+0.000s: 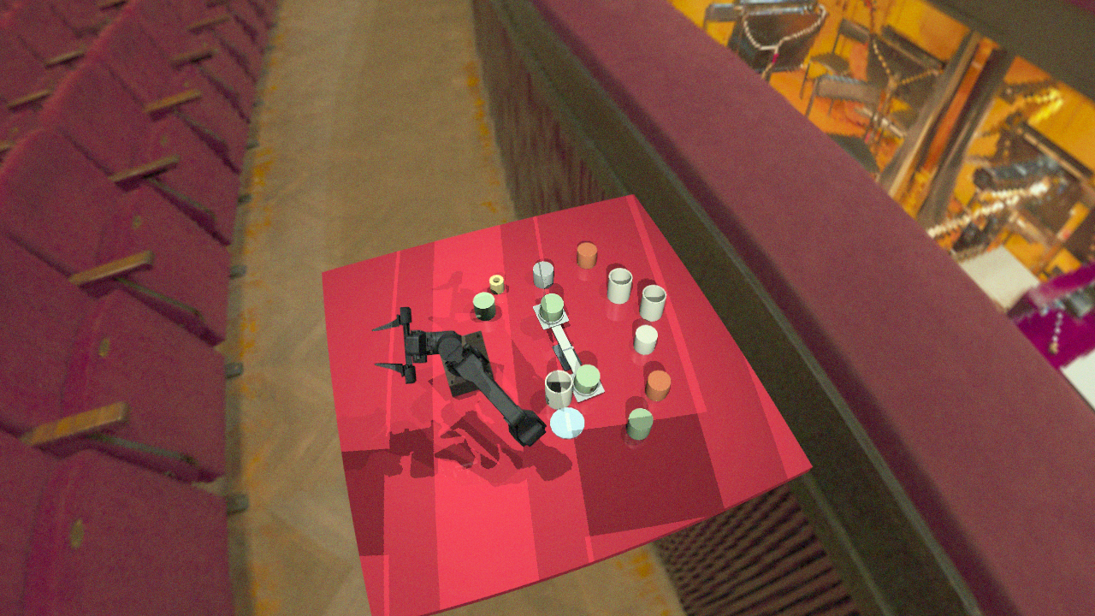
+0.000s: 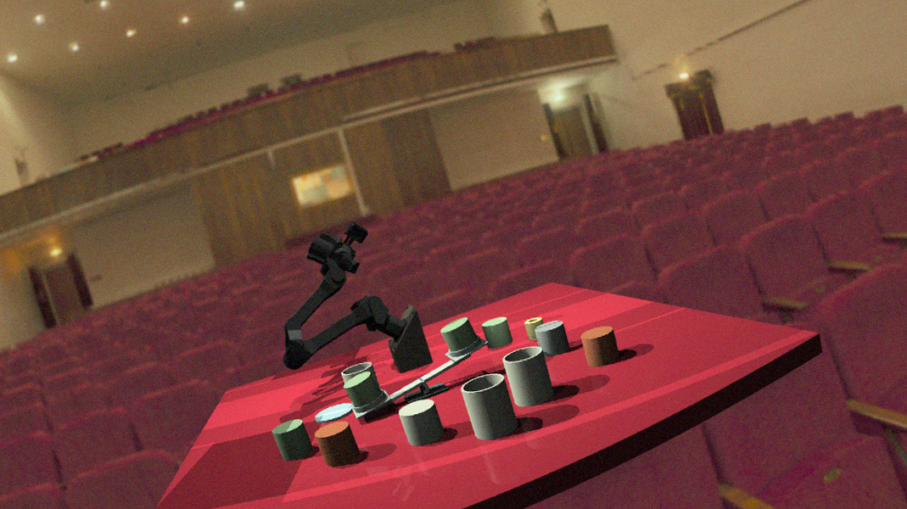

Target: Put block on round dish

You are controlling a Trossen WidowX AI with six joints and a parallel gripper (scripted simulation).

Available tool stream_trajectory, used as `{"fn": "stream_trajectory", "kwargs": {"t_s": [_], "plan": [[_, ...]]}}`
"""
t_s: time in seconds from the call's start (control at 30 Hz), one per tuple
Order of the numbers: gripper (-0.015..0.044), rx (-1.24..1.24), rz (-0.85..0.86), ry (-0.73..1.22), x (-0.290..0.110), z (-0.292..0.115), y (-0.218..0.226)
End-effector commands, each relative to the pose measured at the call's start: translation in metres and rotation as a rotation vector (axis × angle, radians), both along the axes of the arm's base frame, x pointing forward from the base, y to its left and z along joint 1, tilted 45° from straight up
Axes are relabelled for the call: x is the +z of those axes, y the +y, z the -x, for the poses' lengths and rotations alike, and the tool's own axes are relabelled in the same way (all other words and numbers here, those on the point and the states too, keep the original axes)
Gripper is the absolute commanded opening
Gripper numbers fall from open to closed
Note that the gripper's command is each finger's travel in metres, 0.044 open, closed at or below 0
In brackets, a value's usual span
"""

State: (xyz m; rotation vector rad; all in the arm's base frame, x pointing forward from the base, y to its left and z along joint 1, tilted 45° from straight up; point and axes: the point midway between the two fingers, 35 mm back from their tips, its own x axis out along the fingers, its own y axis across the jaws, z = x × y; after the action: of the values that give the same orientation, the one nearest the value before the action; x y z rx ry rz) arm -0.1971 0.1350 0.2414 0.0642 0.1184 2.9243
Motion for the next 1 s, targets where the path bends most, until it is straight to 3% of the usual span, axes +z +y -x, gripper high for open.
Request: {"fn": "stream_trajectory", "kwargs": {"t_s": [0.0, 0.47, 0.97], "plan": [[0.0426, -0.002, 0.002, 0.0, 0.0, 0.0, 0.0], [0.044, -0.322, 0.261, -0.064, -0.027, -0.025, 0.059], [0.044, -0.737, 0.559, -0.147, -0.07, -0.08, 0.11]]}}
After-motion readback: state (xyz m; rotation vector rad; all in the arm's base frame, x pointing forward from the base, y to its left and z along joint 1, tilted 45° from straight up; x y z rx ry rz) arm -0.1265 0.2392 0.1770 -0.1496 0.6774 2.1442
